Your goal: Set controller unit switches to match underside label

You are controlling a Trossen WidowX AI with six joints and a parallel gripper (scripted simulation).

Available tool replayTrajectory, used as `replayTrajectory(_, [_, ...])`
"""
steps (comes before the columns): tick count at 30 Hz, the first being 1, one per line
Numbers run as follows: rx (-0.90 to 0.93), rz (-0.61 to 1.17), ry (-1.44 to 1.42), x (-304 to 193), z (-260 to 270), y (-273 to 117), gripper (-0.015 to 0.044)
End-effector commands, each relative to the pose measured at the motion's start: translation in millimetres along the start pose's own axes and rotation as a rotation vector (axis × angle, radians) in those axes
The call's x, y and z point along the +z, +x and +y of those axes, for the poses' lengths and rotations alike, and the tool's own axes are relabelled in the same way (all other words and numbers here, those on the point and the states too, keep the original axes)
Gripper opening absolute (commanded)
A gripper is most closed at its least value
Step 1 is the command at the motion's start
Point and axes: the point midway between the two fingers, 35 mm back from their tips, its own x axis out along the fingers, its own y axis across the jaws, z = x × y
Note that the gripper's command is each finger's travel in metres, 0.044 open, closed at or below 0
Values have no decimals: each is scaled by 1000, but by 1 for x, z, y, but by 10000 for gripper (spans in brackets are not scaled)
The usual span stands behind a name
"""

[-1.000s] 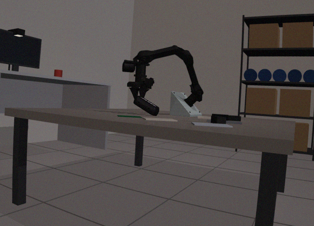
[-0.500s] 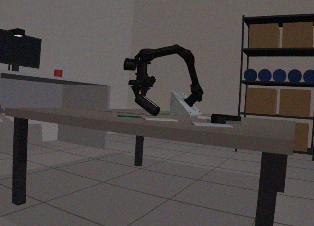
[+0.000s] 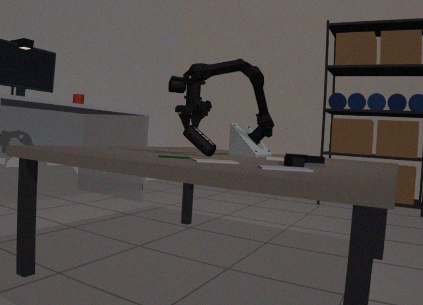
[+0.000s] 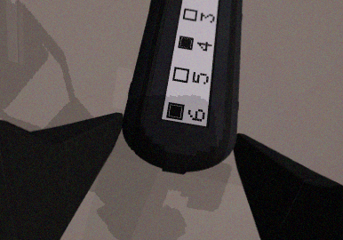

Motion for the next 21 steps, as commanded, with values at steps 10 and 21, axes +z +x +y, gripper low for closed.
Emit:
replayTrajectory(10, [-1,-4,-2,11,0,-7,336])
replayTrajectory(21, [-1,-5,-2,18,0,-12,336])
